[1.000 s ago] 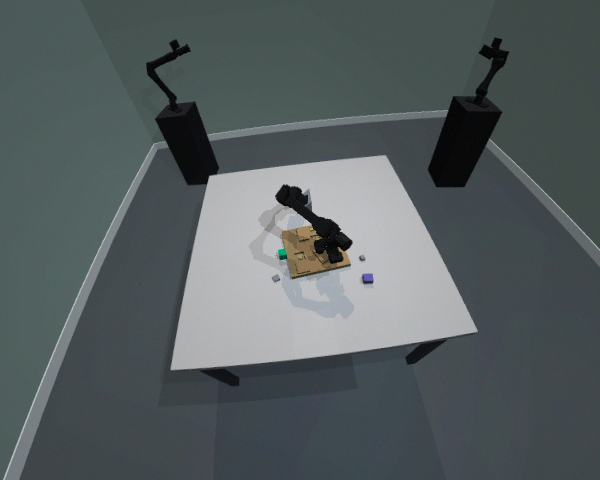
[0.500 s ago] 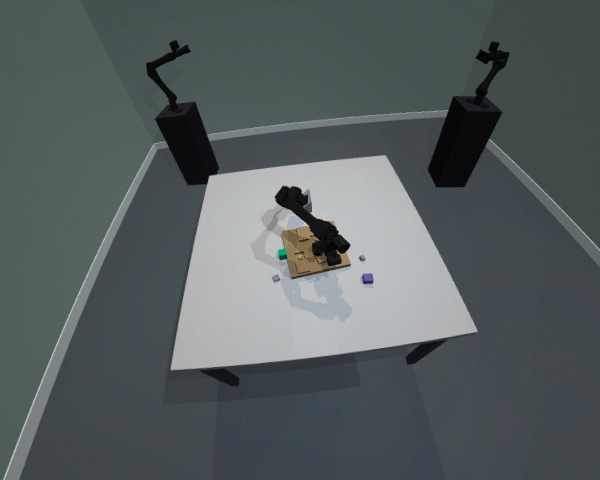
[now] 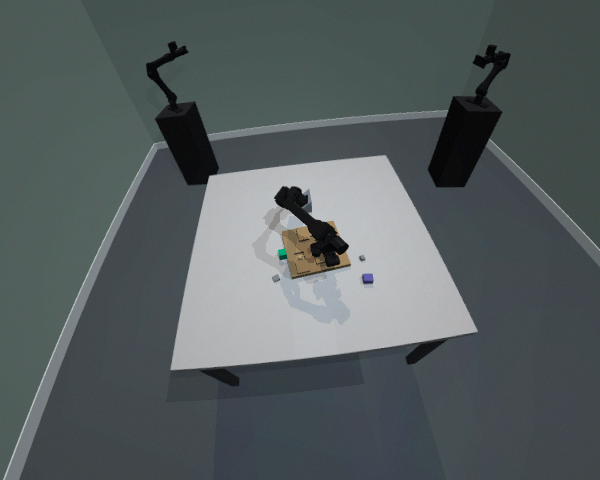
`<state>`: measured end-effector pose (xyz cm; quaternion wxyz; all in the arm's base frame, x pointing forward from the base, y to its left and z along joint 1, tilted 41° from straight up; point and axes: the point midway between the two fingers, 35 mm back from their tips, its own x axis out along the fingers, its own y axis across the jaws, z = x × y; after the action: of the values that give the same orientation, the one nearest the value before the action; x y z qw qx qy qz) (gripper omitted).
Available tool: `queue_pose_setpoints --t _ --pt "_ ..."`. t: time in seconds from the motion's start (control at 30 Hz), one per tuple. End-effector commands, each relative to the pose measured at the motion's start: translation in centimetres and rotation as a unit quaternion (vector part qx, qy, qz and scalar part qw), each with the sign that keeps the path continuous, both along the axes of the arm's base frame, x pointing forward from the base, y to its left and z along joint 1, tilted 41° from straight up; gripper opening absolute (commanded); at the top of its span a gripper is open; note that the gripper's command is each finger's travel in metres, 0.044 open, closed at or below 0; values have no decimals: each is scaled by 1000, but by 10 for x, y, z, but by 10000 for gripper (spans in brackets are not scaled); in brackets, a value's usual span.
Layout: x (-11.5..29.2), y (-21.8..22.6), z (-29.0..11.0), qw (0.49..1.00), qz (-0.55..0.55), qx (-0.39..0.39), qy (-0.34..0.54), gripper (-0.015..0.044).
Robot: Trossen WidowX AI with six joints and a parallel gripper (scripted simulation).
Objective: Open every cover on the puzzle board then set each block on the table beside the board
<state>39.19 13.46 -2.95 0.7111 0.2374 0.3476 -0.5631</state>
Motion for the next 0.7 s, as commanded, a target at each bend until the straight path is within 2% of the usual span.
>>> queue_pose_setpoints --t 0.0,0.67 --pt "1 4 5 1000 -1 0 -2 0" --pt "-1 21 25 1000 -1 1 -2 0"
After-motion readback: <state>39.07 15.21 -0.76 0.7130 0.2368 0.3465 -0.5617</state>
